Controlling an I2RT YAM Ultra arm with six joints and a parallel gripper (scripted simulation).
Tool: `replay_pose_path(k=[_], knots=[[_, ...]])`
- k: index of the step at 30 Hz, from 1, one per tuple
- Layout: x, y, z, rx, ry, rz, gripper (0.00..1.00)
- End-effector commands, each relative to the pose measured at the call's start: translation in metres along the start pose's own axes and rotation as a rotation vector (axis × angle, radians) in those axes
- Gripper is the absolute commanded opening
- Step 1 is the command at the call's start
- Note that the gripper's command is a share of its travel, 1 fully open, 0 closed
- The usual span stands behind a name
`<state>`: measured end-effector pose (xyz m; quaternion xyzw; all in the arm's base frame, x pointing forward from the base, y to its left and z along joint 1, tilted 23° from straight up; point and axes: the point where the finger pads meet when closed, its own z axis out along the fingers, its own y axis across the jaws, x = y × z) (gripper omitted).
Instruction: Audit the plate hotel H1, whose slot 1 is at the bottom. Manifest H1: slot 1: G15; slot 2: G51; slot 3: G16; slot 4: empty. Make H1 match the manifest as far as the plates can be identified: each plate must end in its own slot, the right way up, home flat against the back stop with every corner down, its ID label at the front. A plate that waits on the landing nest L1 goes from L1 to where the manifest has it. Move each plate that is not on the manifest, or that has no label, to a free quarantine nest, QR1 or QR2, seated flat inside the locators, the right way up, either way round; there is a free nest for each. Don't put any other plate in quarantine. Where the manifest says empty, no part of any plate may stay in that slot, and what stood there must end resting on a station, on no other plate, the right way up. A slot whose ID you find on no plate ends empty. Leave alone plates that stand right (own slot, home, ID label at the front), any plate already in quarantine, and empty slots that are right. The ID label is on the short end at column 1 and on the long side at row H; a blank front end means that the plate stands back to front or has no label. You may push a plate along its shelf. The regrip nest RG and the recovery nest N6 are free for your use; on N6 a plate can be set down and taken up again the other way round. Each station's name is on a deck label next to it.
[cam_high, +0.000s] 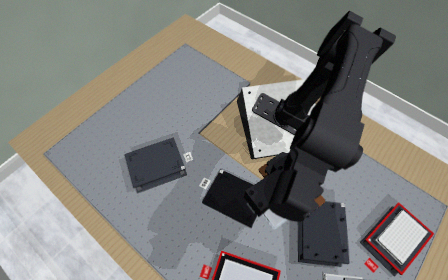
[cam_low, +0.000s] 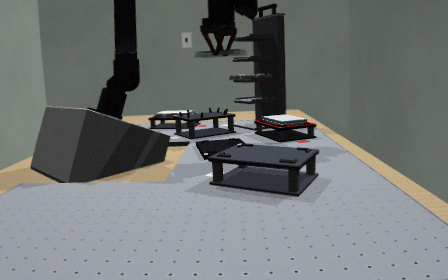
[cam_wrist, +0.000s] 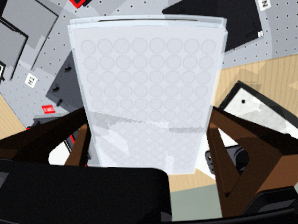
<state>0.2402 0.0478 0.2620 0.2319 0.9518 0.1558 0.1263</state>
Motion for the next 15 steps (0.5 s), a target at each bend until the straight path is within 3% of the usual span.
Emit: replay_pose_path(k=[1,15], knots=[[0.001,0.0,-0.002,-0.003,-0.003,0.054,0.86],[-0.011,-0.027,-0.002,-0.002,-0.003,0.254,0.86]])
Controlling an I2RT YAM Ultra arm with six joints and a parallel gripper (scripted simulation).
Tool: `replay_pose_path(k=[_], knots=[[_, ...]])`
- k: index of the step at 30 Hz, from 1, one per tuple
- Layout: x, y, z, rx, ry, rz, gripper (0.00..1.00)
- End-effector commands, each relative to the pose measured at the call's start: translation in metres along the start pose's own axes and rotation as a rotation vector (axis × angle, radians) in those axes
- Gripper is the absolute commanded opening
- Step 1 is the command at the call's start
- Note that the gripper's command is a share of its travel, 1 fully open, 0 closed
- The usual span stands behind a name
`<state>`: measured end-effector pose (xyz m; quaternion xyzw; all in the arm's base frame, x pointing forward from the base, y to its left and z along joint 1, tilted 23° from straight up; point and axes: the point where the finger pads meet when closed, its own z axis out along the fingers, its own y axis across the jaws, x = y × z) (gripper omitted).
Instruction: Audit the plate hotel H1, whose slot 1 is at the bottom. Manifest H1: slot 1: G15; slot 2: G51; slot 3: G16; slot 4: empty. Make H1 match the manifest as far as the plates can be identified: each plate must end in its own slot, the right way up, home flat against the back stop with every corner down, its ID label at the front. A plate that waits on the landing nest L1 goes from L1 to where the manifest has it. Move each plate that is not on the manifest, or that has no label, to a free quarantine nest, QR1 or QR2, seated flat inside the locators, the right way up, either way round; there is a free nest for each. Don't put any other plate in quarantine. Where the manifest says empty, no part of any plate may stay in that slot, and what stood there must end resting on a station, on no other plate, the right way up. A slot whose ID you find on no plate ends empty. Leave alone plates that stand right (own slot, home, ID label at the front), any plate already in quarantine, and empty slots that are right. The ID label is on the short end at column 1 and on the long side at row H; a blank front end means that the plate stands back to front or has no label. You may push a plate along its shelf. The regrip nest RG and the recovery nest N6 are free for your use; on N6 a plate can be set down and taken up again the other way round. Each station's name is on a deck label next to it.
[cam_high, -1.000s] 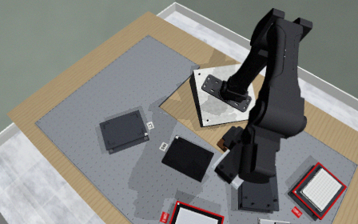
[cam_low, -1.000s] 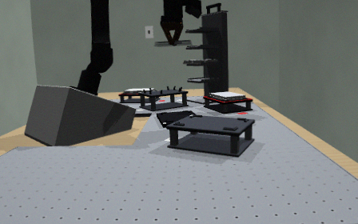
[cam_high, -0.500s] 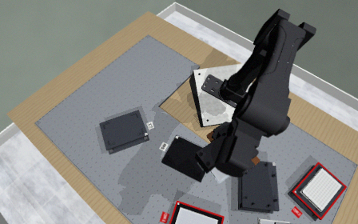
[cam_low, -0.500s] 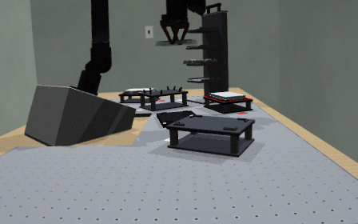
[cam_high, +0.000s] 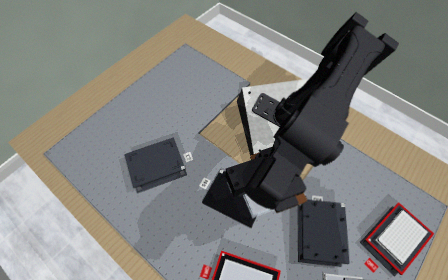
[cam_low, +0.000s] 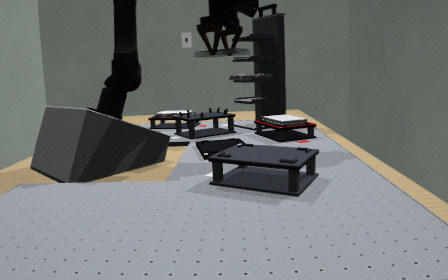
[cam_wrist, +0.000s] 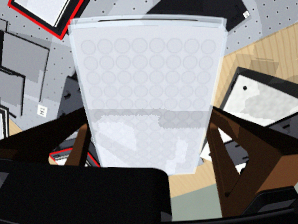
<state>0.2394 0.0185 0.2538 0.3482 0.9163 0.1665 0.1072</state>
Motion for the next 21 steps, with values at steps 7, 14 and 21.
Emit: replay_pose_path(k=[7,14,21], knots=[[-0.013,-0.018,-0.002,-0.008,0.003,0.123,0.86],[-0.021,-0.029,-0.002,-0.007,0.003,0.24,0.86],[-0.021,-0.029,-0.002,-0.007,0.003,0.323,0.86]])
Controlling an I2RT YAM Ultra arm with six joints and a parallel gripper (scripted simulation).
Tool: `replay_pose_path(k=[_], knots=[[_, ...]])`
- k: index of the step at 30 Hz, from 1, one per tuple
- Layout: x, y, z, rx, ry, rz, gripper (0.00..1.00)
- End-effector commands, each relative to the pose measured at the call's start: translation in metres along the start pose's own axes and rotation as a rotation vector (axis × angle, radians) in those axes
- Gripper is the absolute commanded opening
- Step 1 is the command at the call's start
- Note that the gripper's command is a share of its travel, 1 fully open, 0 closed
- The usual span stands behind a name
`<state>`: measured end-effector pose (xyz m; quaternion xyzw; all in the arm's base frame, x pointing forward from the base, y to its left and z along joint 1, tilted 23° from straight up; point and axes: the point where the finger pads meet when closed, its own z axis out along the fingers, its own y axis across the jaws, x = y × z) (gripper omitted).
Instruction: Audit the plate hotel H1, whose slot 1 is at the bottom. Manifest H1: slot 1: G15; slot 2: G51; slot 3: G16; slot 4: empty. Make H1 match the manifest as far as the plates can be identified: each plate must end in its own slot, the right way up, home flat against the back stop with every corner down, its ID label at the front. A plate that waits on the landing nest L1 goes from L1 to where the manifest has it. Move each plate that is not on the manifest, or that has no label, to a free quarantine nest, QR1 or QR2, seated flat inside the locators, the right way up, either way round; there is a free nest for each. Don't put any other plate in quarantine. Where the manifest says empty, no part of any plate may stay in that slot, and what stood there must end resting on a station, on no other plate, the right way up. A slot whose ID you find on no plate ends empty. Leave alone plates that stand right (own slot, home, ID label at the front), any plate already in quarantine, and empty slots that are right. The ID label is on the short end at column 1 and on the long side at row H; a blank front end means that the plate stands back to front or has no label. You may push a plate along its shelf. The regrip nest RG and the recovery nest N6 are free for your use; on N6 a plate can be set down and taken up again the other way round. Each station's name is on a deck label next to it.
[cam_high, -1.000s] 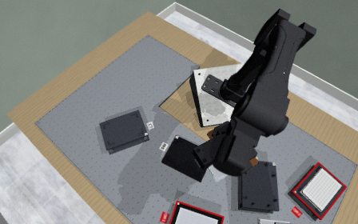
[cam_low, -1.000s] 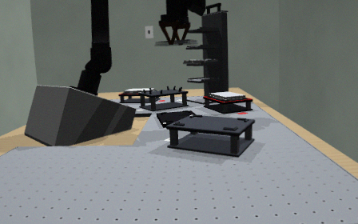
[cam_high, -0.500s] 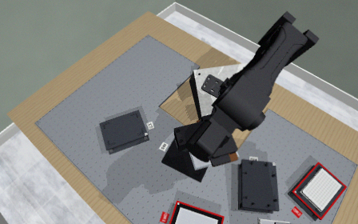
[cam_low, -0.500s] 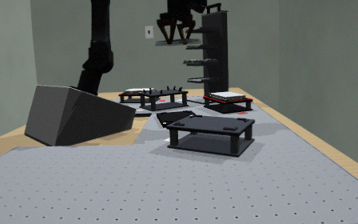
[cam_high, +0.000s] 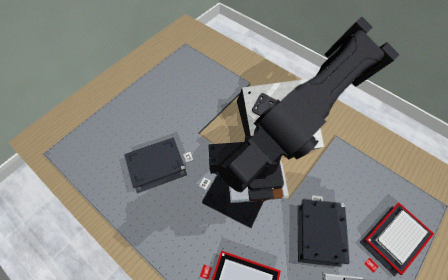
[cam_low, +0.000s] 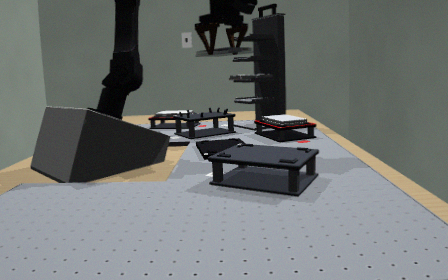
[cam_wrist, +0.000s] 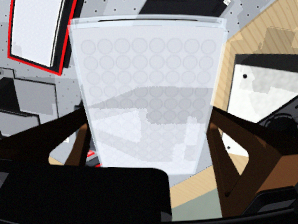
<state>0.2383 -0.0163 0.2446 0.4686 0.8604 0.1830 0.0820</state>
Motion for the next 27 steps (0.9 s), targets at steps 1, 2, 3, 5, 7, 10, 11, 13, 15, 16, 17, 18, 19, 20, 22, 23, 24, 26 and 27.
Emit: replay_pose_path(k=[1,2,3,5,7,10,11,13,15,16,17,18,19,20,22,23,24,26,27], knots=[[0.001,0.0,-0.002,-0.002,-0.002,0.068,0.86],[-0.001,-0.003,-0.002,-0.002,-0.002,0.091,0.86],[-0.004,-0.006,-0.002,-0.002,-0.002,0.114,0.86],[-0.008,-0.011,-0.002,-0.001,-0.003,0.161,0.86],[-0.012,-0.016,-0.002,-0.001,-0.003,0.208,0.86],[-0.019,-0.023,-0.002,-0.001,-0.003,0.278,0.86],[-0.021,-0.026,-0.002,-0.001,-0.003,0.301,0.86],[-0.021,-0.026,-0.002,-0.001,-0.003,0.301,0.86],[-0.025,-0.031,-0.002,-0.001,-0.003,0.348,0.86],[-0.027,-0.034,-0.002,-0.001,-0.003,0.371,0.86],[-0.03,-0.036,-0.002,0.0,-0.003,0.394,0.86],[-0.032,-0.039,-0.002,0.0,-0.003,0.418,0.86],[-0.034,-0.041,-0.002,0.0,-0.003,0.441,0.86],[-0.036,-0.044,-0.002,0.0,-0.003,0.464,0.86],[-0.04,-0.048,-0.002,0.0,-0.003,0.511,0.86],[-0.04,-0.048,-0.002,0.0,-0.003,0.534,0.86],[-0.04,-0.048,-0.002,0.0,-0.003,0.558,0.86],[-0.04,-0.048,0.004,0.0,-0.003,0.561,0.86],[-0.039,-0.048,0.006,0.0,-0.003,0.561,0.86]])
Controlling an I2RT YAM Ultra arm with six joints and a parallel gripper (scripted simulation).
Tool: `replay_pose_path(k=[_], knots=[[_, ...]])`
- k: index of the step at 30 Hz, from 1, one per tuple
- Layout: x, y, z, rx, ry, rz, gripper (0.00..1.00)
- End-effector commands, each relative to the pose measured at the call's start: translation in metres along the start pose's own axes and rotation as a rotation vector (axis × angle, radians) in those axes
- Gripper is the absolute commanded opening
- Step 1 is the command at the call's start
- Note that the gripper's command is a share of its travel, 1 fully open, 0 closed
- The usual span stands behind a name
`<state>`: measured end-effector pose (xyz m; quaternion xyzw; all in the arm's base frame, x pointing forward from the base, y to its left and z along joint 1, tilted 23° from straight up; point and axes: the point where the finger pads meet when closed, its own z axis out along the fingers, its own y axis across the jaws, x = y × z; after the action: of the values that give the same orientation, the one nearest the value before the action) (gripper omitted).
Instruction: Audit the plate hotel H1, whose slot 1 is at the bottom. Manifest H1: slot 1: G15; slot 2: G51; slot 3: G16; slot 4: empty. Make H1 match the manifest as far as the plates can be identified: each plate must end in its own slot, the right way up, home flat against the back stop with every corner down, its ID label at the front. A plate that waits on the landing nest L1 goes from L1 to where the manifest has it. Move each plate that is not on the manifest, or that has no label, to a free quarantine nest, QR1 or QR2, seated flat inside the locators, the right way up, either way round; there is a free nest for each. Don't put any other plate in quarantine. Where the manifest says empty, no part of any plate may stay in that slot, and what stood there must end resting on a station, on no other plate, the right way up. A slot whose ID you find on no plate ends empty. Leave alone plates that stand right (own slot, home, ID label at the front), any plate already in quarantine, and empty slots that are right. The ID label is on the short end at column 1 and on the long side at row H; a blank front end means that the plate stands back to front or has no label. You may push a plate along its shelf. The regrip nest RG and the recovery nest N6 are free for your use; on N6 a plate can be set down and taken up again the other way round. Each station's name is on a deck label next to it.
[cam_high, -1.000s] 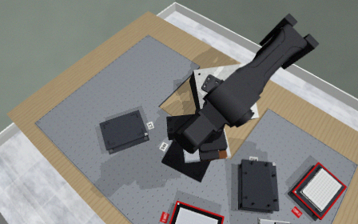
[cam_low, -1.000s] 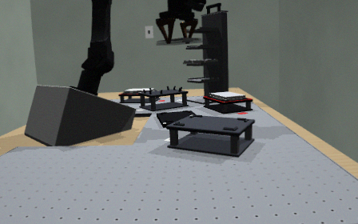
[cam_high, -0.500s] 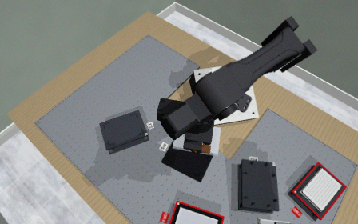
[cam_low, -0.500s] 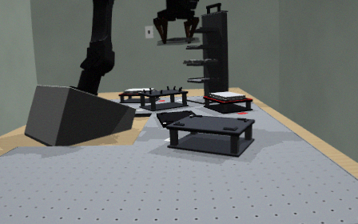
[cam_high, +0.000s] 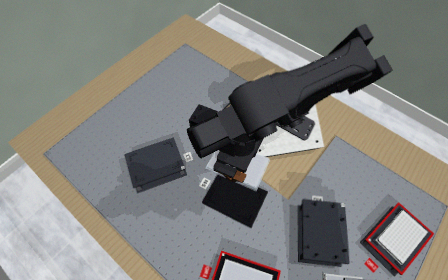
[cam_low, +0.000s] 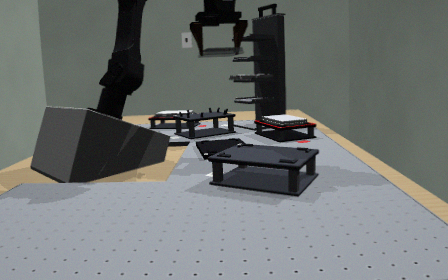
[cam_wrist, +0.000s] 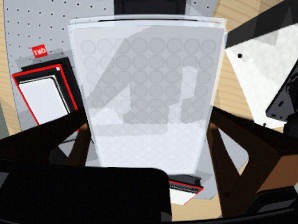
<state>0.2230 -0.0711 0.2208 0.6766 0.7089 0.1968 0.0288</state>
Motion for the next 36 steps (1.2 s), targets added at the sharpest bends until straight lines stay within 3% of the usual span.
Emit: replay_pose_path(k=[1,3,36], knots=[[-0.001,0.001,0.005,-0.007,-0.005,0.034,0.86],[-0.001,0.001,0.005,-0.007,-0.005,0.034,0.86],[-0.004,0.006,0.085,-0.008,-0.004,0.034,0.86]])
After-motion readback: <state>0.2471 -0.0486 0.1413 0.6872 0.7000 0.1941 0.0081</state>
